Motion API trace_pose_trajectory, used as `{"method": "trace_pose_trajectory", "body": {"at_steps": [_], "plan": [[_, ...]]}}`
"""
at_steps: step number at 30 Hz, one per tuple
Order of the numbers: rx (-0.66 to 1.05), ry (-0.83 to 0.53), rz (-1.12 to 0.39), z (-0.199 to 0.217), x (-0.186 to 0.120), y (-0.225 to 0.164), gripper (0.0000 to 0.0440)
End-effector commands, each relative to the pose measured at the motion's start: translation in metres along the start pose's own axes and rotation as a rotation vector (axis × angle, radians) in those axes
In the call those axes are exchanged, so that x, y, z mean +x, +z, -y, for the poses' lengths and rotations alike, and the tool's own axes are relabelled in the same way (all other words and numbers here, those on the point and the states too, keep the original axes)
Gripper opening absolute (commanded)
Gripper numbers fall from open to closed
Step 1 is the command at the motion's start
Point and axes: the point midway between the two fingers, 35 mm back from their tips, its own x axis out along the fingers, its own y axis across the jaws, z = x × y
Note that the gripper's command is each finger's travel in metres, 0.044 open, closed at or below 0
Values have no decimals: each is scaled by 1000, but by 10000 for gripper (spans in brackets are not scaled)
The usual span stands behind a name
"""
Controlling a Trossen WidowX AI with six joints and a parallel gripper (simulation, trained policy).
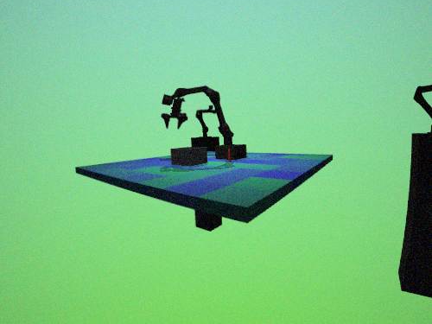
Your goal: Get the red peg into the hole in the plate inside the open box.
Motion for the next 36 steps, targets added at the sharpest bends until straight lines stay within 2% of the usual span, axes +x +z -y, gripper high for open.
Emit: {"method": "trace_pose_trajectory", "body": {"at_steps": [1,18,36], "plan": [[127,-36,-6,6,-20,23,440],[709,-113,70,-6,-83,131,440],[1323,-10,127,-71,-101,225,440]]}}
